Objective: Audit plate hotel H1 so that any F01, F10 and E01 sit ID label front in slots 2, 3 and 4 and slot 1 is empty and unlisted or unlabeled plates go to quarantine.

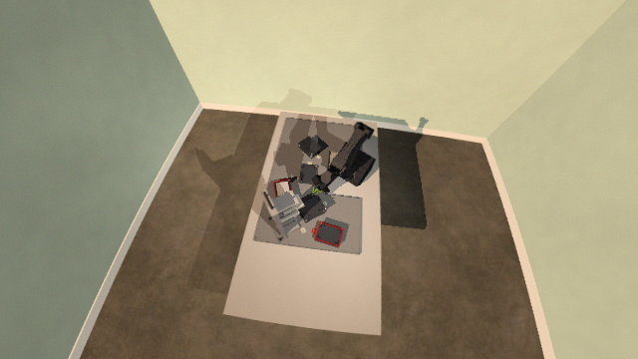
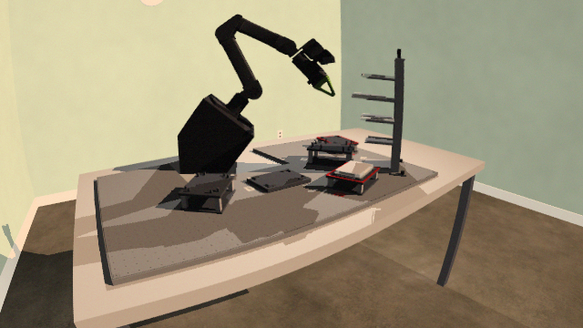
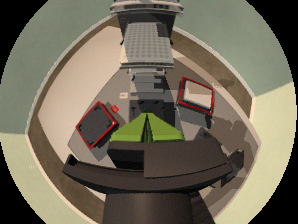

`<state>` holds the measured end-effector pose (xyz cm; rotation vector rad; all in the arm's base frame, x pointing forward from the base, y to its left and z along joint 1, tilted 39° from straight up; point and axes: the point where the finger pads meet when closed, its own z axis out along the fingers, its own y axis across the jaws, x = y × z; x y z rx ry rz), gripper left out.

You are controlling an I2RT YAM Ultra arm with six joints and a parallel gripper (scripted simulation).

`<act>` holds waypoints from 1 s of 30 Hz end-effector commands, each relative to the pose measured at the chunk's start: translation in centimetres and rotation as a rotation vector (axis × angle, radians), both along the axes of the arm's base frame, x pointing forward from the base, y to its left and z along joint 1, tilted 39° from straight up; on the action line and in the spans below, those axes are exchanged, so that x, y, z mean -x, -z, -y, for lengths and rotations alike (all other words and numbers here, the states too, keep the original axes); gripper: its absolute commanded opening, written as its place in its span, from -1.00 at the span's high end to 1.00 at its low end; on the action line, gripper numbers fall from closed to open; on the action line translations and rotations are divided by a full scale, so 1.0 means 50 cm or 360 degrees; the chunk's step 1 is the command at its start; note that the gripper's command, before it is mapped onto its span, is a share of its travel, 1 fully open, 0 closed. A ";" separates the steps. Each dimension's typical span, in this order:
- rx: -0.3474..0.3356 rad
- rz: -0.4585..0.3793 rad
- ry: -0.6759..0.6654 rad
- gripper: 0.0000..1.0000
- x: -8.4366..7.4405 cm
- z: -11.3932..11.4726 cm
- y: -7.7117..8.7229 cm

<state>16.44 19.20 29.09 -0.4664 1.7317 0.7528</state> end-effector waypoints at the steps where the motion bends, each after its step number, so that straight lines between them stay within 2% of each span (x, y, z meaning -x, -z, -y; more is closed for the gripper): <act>1: -0.0052 0.0038 0.0008 1.00 -0.006 -0.001 -0.036; 14: -0.0050 0.0041 0.0007 1.00 -0.017 -0.007 -0.045; 15: -0.0082 0.0061 0.0008 1.00 -0.013 0.000 -0.056; 17: -0.0050 0.0041 0.0008 1.00 -0.020 -0.009 -0.047; 30: -0.0049 0.0043 0.0008 1.00 -0.031 -0.016 -0.056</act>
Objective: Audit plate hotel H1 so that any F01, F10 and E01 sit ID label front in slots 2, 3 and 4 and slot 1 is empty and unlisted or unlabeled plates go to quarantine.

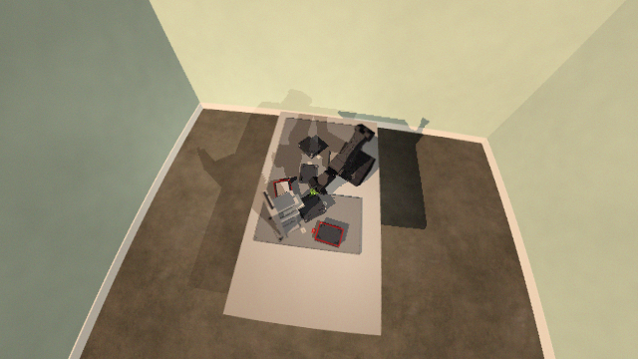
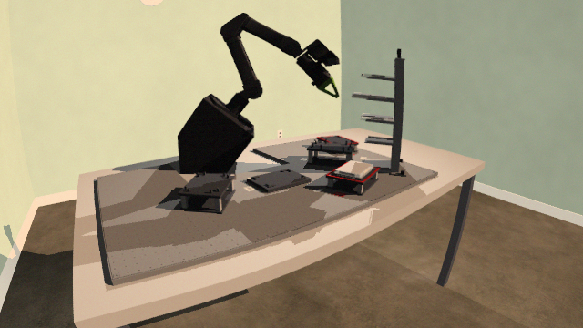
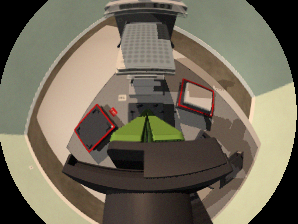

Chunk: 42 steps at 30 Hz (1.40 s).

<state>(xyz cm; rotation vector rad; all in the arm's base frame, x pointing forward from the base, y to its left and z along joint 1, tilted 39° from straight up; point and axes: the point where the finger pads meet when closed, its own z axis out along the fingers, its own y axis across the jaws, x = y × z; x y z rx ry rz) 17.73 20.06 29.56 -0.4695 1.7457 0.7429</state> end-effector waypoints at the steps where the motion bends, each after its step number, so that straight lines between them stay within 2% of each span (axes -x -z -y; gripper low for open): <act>1: -0.0069 0.0056 0.0002 1.00 -0.005 0.001 -0.047; 2: -0.0098 0.0075 0.0003 1.00 -0.001 0.007 -0.058; 4: -0.0070 0.0056 0.0002 1.00 -0.008 -0.001 -0.049; 18: -0.0069 0.0057 0.0002 1.00 -0.020 -0.008 -0.058; 19: -0.0098 0.0078 0.0003 1.00 -0.015 -0.001 -0.070; 21: -0.0069 0.0057 0.0003 1.00 -0.022 -0.009 -0.060; 35: -0.0069 0.0058 0.0003 1.00 -0.034 -0.016 -0.070; 36: -0.0099 0.0081 0.0003 1.00 -0.028 -0.009 -0.083; 38: -0.0069 0.0058 0.0003 1.00 -0.037 -0.018 -0.072; 42: -0.0069 0.0059 0.0003 1.00 -0.041 -0.020 -0.075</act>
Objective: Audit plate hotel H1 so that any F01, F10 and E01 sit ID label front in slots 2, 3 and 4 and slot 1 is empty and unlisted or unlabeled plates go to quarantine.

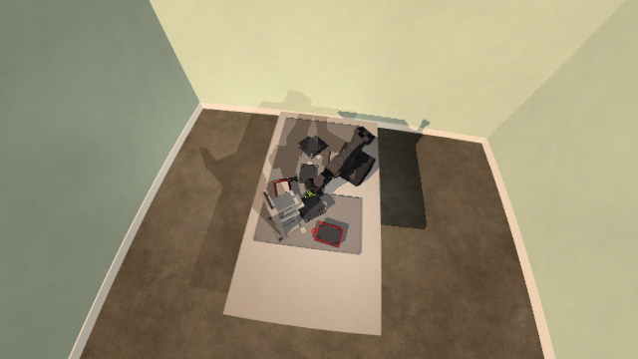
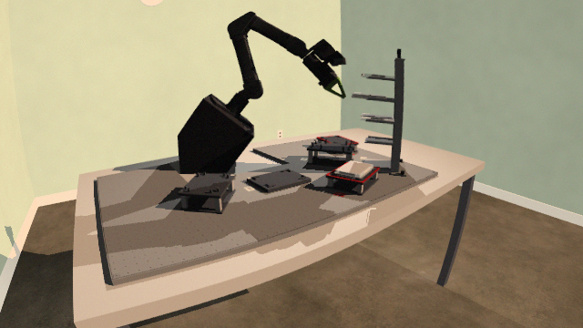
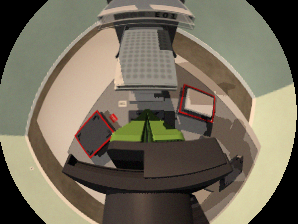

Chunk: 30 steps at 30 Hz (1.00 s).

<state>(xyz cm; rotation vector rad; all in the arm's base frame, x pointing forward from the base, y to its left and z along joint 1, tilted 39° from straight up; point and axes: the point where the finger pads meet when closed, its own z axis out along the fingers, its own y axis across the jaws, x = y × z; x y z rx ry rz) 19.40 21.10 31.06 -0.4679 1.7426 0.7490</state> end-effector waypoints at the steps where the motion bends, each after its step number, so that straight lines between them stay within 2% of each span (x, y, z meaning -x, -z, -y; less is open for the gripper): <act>1: -0.0060 0.0058 0.0006 1.00 -0.008 0.000 -0.046; 10: -0.0060 0.0059 0.0006 1.00 -0.015 -0.004 -0.051; 11: -0.0089 0.0082 0.0006 1.00 -0.009 0.003 -0.065; 13: -0.0060 0.0059 0.0006 1.00 -0.017 -0.006 -0.053; 27: -0.0060 0.0059 0.0006 1.00 -0.029 -0.013 -0.062; 28: -0.0090 0.0085 0.0006 1.00 -0.022 -0.005 -0.077; 30: -0.0060 0.0059 0.0006 1.00 -0.032 -0.015 -0.065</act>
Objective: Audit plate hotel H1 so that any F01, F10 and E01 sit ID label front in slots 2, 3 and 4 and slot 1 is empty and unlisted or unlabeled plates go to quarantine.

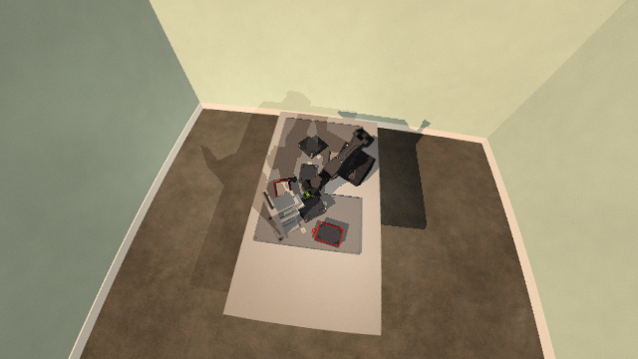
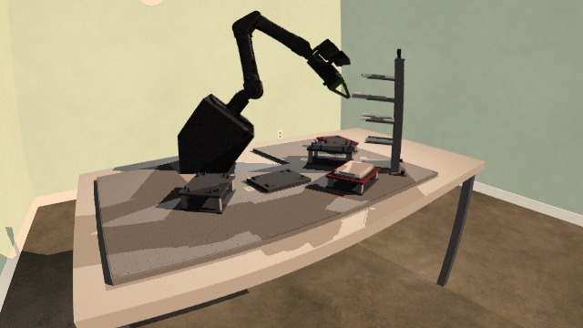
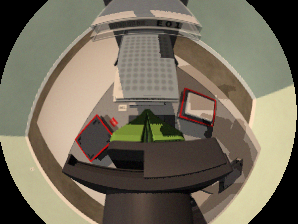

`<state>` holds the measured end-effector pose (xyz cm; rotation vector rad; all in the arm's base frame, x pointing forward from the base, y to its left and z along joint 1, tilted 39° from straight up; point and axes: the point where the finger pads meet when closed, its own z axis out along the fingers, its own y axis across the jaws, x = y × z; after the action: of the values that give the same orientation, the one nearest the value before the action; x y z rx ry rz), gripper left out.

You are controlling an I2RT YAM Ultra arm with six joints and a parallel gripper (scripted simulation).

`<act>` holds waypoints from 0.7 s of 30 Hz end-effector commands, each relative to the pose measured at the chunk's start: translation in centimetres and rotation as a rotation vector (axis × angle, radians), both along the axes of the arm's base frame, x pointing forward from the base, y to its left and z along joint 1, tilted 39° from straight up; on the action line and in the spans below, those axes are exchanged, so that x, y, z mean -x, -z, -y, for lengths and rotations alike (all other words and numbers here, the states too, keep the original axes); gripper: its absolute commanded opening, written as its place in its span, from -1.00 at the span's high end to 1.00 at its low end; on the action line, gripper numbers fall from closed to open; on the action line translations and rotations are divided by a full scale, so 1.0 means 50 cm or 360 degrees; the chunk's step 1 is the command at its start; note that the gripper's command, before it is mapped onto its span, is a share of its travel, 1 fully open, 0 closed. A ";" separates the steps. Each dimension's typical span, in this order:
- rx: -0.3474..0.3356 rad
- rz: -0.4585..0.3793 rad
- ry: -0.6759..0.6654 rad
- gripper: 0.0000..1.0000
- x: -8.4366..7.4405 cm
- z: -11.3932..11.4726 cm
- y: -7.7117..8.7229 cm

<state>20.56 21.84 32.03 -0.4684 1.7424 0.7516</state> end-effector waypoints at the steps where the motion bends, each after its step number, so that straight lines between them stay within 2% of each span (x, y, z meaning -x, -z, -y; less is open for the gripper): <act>1: -0.0058 0.0061 0.0009 1.00 -0.009 0.000 -0.046; 14: -0.0058 0.0061 0.0009 1.00 -0.020 -0.007 -0.054; 15: -0.0088 0.0089 0.0009 1.00 -0.013 0.002 -0.070; 17: -0.0058 0.0061 0.0009 1.00 -0.023 -0.008 -0.057; 21: -0.0057 0.0062 0.0009 1.00 -0.027 -0.011 -0.060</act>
<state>21.48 22.44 32.49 -0.4704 1.7491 0.7500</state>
